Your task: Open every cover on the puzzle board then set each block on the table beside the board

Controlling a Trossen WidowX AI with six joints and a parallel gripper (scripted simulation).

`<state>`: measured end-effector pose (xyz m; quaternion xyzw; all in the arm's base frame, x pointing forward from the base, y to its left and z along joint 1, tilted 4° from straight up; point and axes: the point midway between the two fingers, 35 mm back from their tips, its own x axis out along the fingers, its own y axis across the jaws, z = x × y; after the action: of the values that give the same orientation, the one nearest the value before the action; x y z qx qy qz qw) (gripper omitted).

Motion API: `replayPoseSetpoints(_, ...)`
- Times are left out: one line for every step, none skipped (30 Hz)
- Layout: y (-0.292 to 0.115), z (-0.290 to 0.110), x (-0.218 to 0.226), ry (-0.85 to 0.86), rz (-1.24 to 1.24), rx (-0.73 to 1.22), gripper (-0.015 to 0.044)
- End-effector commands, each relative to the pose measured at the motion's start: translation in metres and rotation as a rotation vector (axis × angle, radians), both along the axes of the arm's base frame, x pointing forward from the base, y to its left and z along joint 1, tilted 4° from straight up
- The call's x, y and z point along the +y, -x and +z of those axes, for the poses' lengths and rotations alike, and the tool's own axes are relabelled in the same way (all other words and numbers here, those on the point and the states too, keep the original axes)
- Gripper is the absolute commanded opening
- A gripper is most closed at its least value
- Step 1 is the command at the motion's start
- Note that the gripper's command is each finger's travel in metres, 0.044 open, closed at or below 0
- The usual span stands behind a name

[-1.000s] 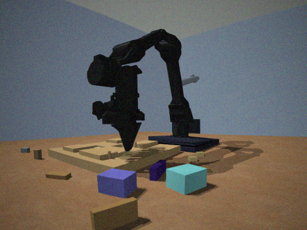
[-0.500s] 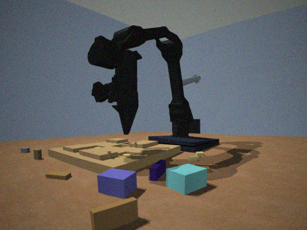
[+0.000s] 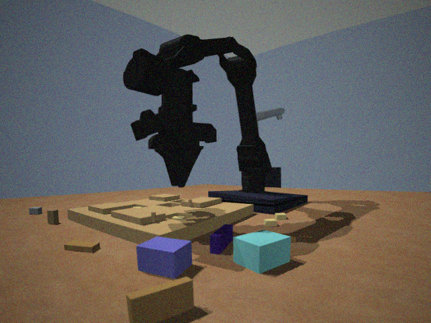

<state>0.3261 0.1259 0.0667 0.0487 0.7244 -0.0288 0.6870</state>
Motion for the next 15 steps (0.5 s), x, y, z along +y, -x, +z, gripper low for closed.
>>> replayPoseSetpoints(-0.0006, 0.0017, 0.0001, -0.006, 0.104, -0.006, 0.0144)
replayPoseSetpoints(-0.0006, 0.0019, 0.0001, -0.008, 0.133, -0.007, 0.0144)
replayPoseSetpoints(-0.0006, 0.0021, 0.0001, -0.009, 0.163, -0.008, 0.0144)
replayPoseSetpoints(-0.0006, 0.0022, 0.0000, -0.011, 0.193, -0.009, 0.0144)
replayPoseSetpoints(-0.0006, 0.0024, 0.0000, -0.012, 0.222, -0.010, 0.0144)
replayPoseSetpoints(-0.0006, 0.0026, 0.0001, -0.014, 0.252, -0.011, 0.0144)
replayPoseSetpoints(-0.0006, 0.0027, 0.0001, -0.015, 0.282, -0.012, 0.0144)
replayPoseSetpoints(-0.0006, 0.0029, 0.0002, -0.016, 0.312, -0.013, 0.0144)
replayPoseSetpoints(-0.0006, 0.0031, 0.0002, -0.018, 0.341, -0.014, 0.0144)
replayPoseSetpoints(-0.0007, 0.0032, 0.0003, -0.019, 0.371, -0.015, 0.0144)
replayPoseSetpoints(-0.0007, 0.0034, 0.0003, -0.021, 0.401, -0.016, 0.0144)
replayPoseSetpoints(-0.0007, 0.0036, 0.0003, -0.022, 0.430, -0.017, 0.0144)
replayPoseSetpoints(-0.0007, 0.0037, 0.0004, -0.024, 0.460, -0.018, 0.0144)
replayPoseSetpoints(-0.0007, 0.0039, 0.0004, -0.025, 0.490, -0.018, 0.0144)
replayPoseSetpoints(-0.0008, 0.0041, 0.0005, -0.027, 0.519, -0.019, 0.0144)
